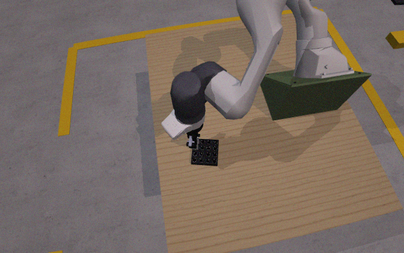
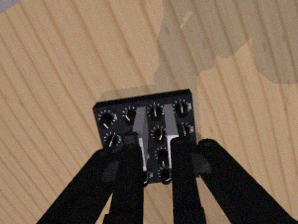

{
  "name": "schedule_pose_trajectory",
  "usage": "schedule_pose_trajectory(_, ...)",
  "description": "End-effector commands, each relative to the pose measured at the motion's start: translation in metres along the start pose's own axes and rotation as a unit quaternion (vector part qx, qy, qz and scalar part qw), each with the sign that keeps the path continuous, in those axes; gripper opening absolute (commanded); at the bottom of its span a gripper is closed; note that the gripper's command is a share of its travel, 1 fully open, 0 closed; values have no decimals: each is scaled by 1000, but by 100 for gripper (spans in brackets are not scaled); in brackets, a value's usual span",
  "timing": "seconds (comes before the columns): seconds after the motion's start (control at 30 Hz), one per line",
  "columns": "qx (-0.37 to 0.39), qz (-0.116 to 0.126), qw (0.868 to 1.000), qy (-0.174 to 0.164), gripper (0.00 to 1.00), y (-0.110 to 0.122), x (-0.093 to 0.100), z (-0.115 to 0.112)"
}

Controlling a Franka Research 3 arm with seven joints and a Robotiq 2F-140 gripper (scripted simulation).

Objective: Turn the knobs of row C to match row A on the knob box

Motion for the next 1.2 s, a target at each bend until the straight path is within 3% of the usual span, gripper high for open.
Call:
schedule_pose_trajectory(0.0, 1, 1, 1000, 0, 12, 0, 0, 0)
schedule_pose_trajectory(1.17, 1, 1, 1000, 1, 12, 0, -11, 0)
Point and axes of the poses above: the point where the finger pads meet when closed, its own x axis back along the fingers, its own y axis across the jaws, z = x × y, the point moved 10 cm from there along x, back along the fingers, and after that the axes turned 12 degrees about x, right-handed, at the moved point
